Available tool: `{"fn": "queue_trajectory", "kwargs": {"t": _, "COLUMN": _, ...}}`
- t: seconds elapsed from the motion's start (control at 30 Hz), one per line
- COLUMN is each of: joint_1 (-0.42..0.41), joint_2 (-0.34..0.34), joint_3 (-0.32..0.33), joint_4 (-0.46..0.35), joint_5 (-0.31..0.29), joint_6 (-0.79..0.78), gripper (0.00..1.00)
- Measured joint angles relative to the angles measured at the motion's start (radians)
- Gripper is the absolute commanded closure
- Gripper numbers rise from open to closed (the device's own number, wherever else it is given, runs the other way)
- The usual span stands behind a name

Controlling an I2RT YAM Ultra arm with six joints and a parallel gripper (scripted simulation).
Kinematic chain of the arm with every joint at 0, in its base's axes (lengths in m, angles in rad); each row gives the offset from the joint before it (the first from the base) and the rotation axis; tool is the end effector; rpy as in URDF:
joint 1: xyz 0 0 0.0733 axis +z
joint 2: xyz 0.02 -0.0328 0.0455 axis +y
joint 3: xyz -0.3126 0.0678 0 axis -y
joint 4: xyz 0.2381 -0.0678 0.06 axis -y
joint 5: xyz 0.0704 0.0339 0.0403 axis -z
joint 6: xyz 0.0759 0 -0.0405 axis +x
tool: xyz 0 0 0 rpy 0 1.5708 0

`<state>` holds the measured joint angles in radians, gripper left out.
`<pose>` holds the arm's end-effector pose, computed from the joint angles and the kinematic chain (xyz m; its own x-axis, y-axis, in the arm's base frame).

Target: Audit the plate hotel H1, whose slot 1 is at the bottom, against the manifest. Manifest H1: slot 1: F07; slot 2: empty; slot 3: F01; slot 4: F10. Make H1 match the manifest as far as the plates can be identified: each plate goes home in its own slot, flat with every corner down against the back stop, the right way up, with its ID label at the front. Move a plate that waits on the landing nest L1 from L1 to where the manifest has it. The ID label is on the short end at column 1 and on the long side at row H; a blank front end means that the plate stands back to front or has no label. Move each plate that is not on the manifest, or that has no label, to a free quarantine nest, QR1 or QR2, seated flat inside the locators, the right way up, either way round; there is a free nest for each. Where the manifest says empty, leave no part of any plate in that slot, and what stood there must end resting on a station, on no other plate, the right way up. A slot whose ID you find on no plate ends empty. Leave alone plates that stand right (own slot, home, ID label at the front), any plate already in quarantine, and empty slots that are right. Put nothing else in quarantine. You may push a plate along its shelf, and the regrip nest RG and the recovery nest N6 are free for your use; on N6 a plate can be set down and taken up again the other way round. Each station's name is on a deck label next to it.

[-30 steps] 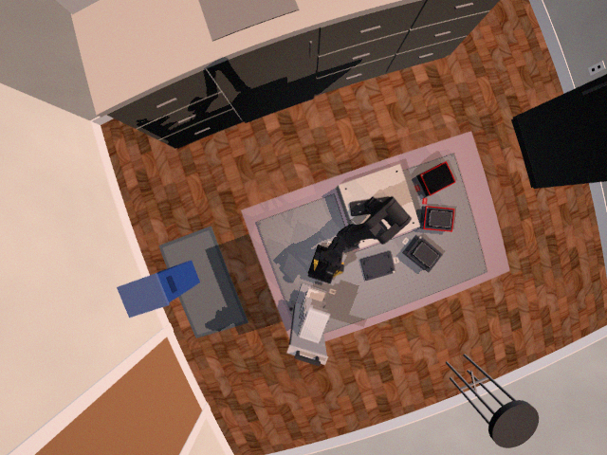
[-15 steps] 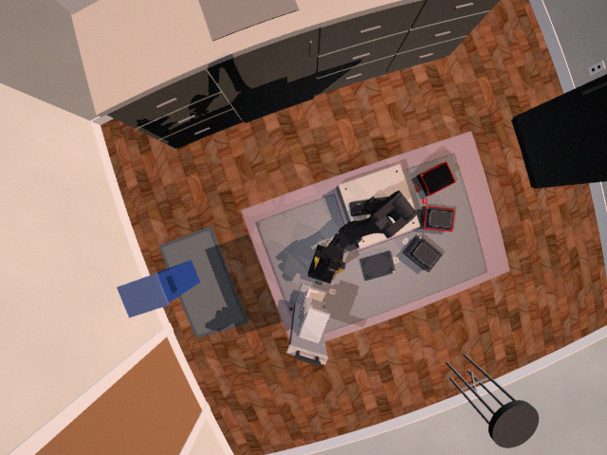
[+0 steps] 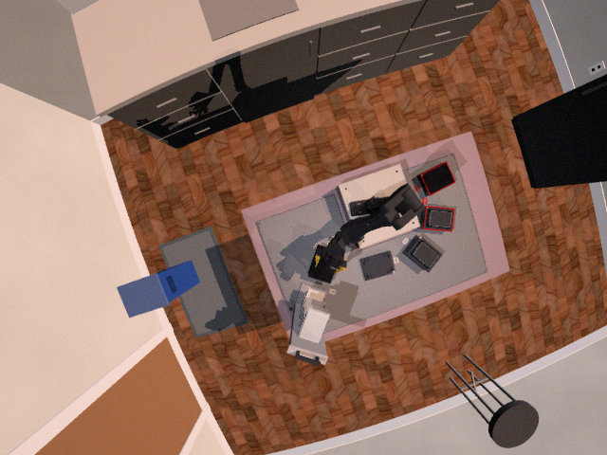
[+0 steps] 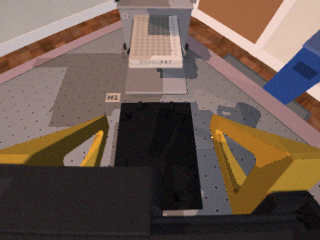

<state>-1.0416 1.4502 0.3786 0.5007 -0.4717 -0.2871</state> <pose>0.1645 -0.2108 0.1741 -0.4247 0.2266 -0.8765 0.4751 0.8799 -0.0028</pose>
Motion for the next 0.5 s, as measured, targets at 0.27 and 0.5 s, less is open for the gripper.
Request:
{"fn": "queue_trajectory", "kwargs": {"t": 0.27, "joint_1": -0.010, "joint_2": -0.040, "joint_3": 0.000, "joint_4": -0.048, "joint_5": -0.010, "joint_6": -0.008, "gripper": 0.00}}
{"fn": "queue_trajectory", "kwargs": {"t": 0.5, "joint_1": -0.010, "joint_2": -0.069, "joint_3": 0.014, "joint_4": -0.096, "joint_5": -0.011, "joint_6": -0.009, "gripper": 0.00}}
